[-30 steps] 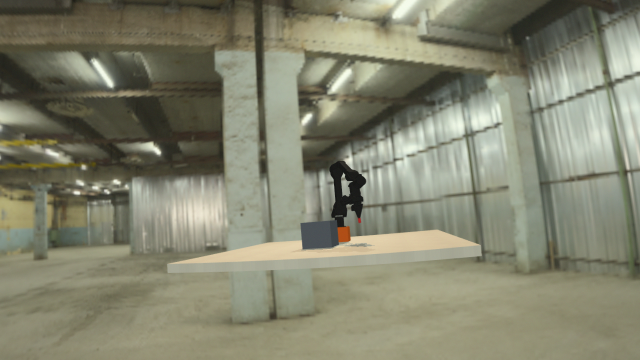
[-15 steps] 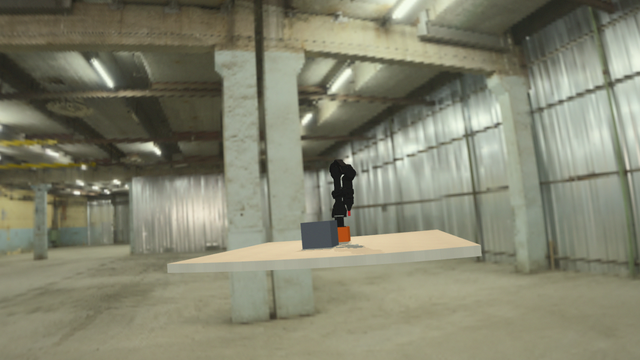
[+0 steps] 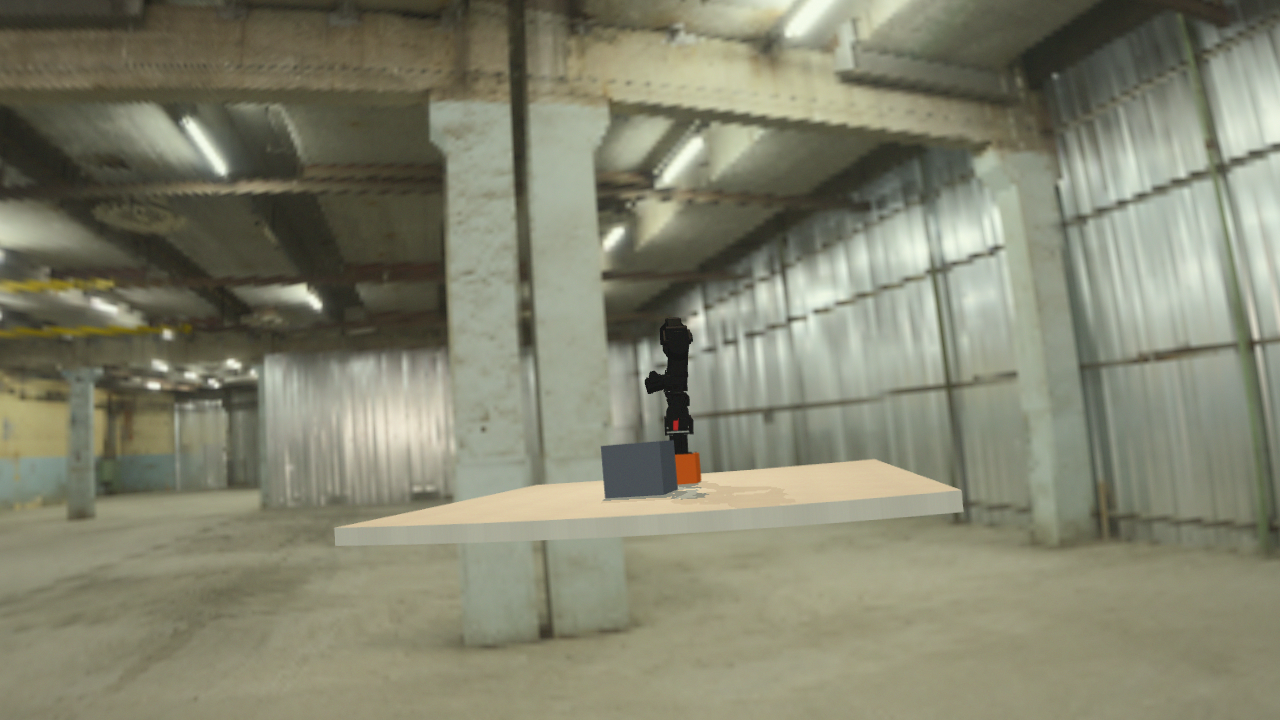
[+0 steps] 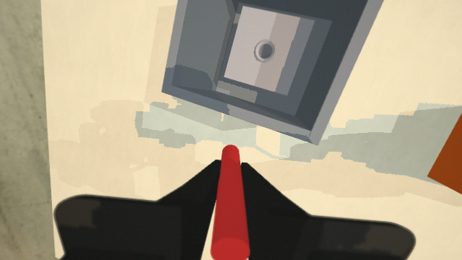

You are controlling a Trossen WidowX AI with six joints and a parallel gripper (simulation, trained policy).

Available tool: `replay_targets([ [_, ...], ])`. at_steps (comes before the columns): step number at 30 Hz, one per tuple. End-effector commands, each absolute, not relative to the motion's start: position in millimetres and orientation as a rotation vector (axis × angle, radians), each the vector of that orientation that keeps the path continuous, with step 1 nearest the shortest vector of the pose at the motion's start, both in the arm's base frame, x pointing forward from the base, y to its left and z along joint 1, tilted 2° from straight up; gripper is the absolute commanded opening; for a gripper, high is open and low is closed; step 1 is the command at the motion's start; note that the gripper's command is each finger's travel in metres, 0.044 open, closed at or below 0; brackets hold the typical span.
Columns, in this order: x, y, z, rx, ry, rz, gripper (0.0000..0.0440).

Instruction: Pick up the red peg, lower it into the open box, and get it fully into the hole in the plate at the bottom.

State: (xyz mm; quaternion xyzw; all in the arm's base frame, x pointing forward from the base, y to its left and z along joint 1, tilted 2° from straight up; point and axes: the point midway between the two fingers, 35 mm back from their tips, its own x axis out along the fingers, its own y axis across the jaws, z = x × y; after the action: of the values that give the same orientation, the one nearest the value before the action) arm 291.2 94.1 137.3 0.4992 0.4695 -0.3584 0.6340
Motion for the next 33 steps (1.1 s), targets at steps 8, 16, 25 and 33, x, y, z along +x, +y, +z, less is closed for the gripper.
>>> replay_targets([
  [8,297.9,63.9,131.8,1.11,1.083,-0.888,0.0],
  [16,302.6,45.0,125.1,1.095,1.105,-0.929,0.0],
  [25,307.7,27.0,114.2,1.078,1.133,-0.964,0.0],
  [33,312.6,15.7,94.7,1.075,1.163,-0.984,0.0],
])
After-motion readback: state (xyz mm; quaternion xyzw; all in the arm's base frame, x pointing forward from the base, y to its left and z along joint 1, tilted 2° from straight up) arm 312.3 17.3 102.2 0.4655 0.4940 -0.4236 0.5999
